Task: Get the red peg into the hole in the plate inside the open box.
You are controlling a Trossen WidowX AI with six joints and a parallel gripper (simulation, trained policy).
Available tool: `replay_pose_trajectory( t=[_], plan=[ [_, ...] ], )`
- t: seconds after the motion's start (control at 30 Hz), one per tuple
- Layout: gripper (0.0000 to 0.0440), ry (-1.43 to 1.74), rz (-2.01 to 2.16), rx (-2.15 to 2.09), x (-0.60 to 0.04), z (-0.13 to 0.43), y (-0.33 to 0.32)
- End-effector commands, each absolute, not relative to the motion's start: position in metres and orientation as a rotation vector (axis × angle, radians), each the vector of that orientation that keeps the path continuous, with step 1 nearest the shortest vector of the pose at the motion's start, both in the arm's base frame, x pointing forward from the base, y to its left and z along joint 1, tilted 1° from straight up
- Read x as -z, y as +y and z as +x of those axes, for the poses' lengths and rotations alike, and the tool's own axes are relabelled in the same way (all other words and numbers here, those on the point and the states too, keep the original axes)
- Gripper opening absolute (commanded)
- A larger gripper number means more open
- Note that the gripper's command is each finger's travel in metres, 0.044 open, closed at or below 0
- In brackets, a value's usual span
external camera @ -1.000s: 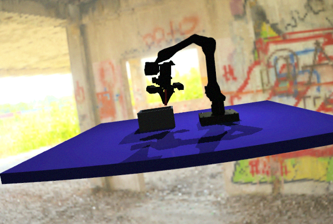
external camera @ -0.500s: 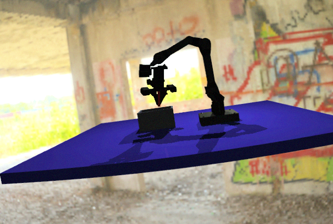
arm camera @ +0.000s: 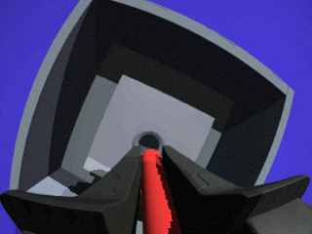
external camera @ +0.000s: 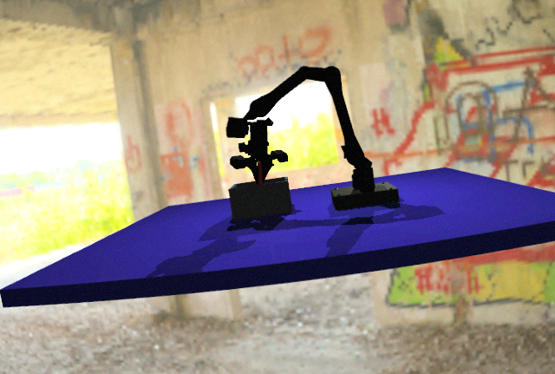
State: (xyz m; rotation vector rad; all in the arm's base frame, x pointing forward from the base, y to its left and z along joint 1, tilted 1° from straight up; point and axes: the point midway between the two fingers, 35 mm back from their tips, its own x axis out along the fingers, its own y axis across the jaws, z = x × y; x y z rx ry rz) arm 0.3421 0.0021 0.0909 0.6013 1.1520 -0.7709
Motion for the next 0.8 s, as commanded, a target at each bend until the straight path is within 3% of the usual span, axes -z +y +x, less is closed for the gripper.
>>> replay_pose_trajectory(
  t=[0.0,0.13,0.33,0.43,0.53,0.77],
  plan=[
    [0.0,1.183,0.587,0.744,-0.08,0.345,-0.001],
    [0.0014,1.223,0.568,0.712,-0.069,0.346,-0.003],
    [0.0146,1.272,0.565,0.687,-0.055,0.348,-0.005],
    [0.015,1.277,0.545,0.667,-0.06,0.354,-0.01],
    [0.0192,1.283,0.55,0.654,-0.065,0.361,-0.01],
    [0.0371,1.307,0.584,0.62,-0.077,0.381,-0.008]
  ],
)
